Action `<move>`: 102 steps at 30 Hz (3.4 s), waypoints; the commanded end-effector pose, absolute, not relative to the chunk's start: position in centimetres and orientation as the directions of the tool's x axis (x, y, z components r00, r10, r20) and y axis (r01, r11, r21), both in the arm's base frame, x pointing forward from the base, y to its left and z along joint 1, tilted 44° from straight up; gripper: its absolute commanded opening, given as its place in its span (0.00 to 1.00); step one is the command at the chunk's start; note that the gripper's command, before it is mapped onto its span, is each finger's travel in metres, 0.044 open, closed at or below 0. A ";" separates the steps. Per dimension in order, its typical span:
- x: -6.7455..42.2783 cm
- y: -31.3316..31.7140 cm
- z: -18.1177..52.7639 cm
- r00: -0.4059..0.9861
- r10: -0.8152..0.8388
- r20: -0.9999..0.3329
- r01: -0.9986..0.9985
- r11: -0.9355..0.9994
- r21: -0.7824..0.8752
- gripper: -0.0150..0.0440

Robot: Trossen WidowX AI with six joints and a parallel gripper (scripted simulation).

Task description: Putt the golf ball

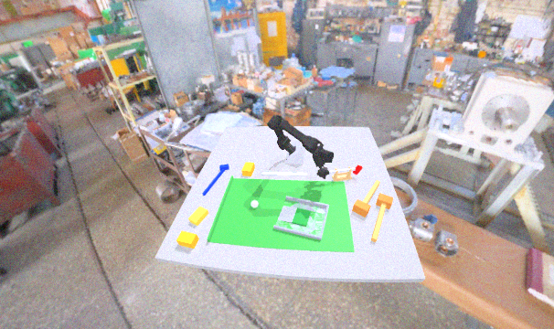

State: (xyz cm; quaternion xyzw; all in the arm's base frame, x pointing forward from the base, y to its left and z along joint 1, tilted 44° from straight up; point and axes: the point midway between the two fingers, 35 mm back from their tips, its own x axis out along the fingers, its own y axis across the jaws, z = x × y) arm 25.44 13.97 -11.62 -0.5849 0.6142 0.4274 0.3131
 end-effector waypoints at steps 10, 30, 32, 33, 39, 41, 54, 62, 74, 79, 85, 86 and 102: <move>25.1 12.6 -13.0 -0.126 -0.461 -0.878 -0.984 -0.052 0.168 1.00; 25.2 12.3 -13.4 -0.121 -0.453 -0.883 -0.986 -0.049 0.160 0.87; 25.2 12.3 -13.4 -0.121 -0.453 -0.883 -0.986 -0.049 0.160 0.78; 25.2 12.3 -13.4 -0.121 -0.453 -0.883 -0.986 -0.049 0.160 0.73; 25.2 12.3 -13.4 -0.121 -0.453 -0.883 -0.986 -0.049 0.160 0.47; 25.2 12.3 -13.4 -0.121 -0.453 -0.883 -0.986 -0.049 0.160 0.38; 25.5 13.3 -12.5 -0.121 -0.452 -0.884 -0.986 -0.049 0.160 0.25; 26.1 16.6 -9.1 -0.122 -0.450 -0.885 -0.986 -0.049 0.161 0.25; 26.0 18.4 -6.7 -0.123 -0.462 -0.878 -0.985 -0.051 0.165 0.25; 27.5 16.6 -4.0 -0.104 -0.470 -0.876 -0.994 0.078 0.076 0.25; 29.2 13.6 -0.4 -0.079 -0.486 -0.871 -0.966 0.252 -0.053 0.25; 29.4 13.1 0.2 -0.076 -0.489 -0.869 -0.957 0.280 -0.074 0.25; 30.5 3.9 9.7 -0.034 -0.558 -0.829 -0.647 0.645 -0.407 0.25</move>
